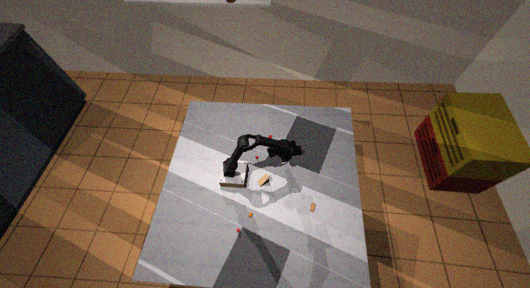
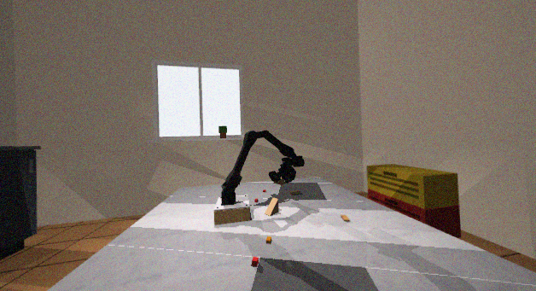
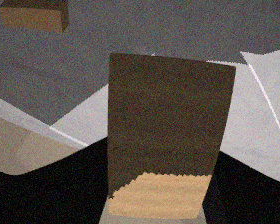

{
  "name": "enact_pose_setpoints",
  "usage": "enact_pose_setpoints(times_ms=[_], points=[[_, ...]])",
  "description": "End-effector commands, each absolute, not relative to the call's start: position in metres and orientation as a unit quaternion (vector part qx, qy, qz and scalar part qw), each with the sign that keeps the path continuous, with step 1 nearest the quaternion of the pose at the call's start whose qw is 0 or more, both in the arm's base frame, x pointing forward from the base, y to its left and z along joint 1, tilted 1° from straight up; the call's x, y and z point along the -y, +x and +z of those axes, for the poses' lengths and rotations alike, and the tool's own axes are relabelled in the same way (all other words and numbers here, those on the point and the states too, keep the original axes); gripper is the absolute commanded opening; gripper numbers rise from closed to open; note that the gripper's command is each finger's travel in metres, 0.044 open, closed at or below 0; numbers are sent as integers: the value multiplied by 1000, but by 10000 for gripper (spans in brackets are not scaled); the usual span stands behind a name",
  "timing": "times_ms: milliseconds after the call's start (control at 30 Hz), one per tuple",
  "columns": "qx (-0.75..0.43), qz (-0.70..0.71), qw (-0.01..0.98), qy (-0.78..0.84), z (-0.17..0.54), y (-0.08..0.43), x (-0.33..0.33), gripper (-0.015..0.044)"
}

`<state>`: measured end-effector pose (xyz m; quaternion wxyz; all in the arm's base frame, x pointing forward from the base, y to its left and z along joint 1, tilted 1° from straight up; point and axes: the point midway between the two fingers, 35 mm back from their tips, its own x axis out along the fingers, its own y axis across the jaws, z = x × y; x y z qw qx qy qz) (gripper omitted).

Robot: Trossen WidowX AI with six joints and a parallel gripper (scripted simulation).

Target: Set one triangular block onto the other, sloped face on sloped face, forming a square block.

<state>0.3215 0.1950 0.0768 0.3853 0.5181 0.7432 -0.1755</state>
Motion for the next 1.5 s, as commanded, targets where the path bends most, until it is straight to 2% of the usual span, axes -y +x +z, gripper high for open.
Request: enact_pose_setpoints(times_ms=[0, 767, 1467], points=[[-750, -146, 429, 482, 76, 320, -198, 0], [-748, 30, 631, 202, 74, 316, -207, 0], [-687, 182, 695, -110, 84, 316, -213, 0]])
